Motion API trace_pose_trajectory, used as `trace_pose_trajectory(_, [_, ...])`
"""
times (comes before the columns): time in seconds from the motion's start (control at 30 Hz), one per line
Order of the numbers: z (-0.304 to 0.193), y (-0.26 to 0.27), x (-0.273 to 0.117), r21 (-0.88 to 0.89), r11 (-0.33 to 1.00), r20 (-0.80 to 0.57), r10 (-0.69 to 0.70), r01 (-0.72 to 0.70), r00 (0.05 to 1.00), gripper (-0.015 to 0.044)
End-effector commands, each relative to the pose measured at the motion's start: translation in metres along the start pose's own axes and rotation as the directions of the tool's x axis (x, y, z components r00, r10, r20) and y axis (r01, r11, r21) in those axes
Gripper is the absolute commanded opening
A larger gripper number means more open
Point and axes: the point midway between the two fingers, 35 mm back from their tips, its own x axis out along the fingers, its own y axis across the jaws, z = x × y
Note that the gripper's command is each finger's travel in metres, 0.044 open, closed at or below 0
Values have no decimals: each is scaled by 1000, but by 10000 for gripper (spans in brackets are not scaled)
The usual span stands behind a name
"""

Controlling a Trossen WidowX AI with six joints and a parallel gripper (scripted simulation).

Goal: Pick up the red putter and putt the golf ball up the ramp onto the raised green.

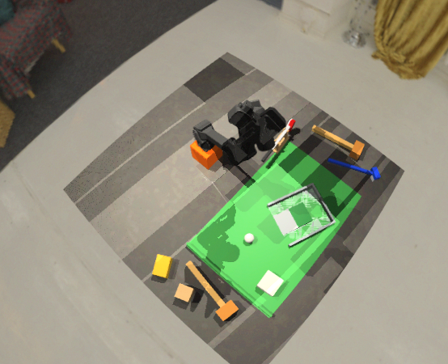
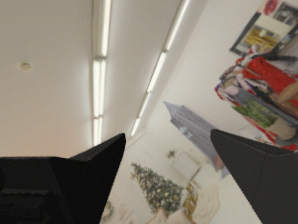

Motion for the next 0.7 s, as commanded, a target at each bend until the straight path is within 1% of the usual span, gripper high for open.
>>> trace_pose_trajectory(0.0, [2, 0, 0, 1, 1000, 2, 4, -4, 1000, 426])
trace_pose_trajectory(0.03, [6, 0, -1, 3, 1000, 9, 16, -17, 1000, 440])
trace_pose_trajectory(0.1, [28, 0, -4, 21, 998, 49, 58, -59, 997, 440])
trace_pose_trajectory(0.23, [98, -8, -6, 122, 987, 222, 77, -106, 972, 440])
trace_pose_trajectory(0.37, [150, -12, -16, 184, 969, 355, 90, -164, 930, 440])
trace_pose_trajectory(0.5, [207, -16, -37, 228, 940, 502, 110, -254, 858, 440])
trace_pose_trajectory(0.67, [269, -16, -75, 222, 896, 665, 150, -385, 732, 440])
